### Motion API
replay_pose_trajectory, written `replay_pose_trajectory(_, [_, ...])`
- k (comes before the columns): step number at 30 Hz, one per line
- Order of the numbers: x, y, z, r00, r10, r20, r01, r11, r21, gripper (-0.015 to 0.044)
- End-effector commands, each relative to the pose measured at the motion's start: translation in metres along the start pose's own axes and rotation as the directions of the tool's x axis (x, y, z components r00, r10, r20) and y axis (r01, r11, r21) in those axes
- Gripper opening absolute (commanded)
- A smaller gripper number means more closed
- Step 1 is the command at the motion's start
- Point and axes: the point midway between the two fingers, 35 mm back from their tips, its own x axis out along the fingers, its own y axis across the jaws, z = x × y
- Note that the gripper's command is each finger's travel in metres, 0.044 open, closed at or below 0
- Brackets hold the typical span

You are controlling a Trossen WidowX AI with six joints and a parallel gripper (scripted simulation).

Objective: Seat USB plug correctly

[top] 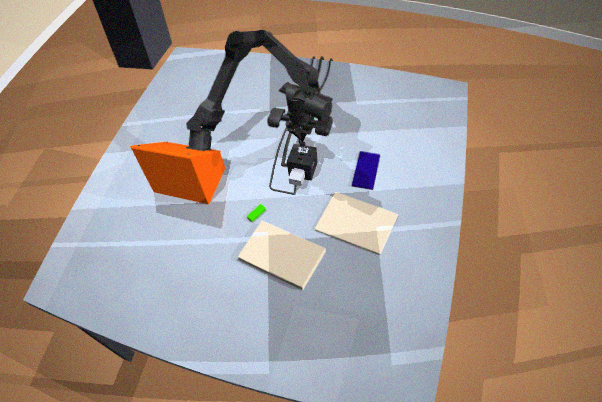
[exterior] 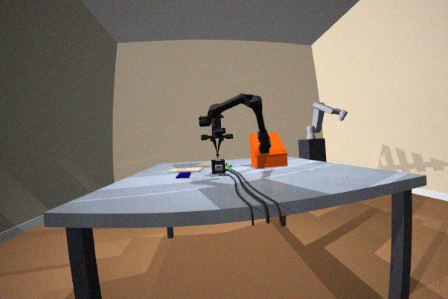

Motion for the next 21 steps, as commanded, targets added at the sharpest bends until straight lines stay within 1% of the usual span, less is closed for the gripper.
replay_pose_trajectory(1, [0.0017,0.0001,-0.0002,1.0,0.002,0.008,-0.002,1.0,-0.005,0.0])
replay_pose_trajectory(21, [0.0041,0.0005,0.0007,1.0,0.002,0.025,-0.002,1.0,-0.009,0.0])
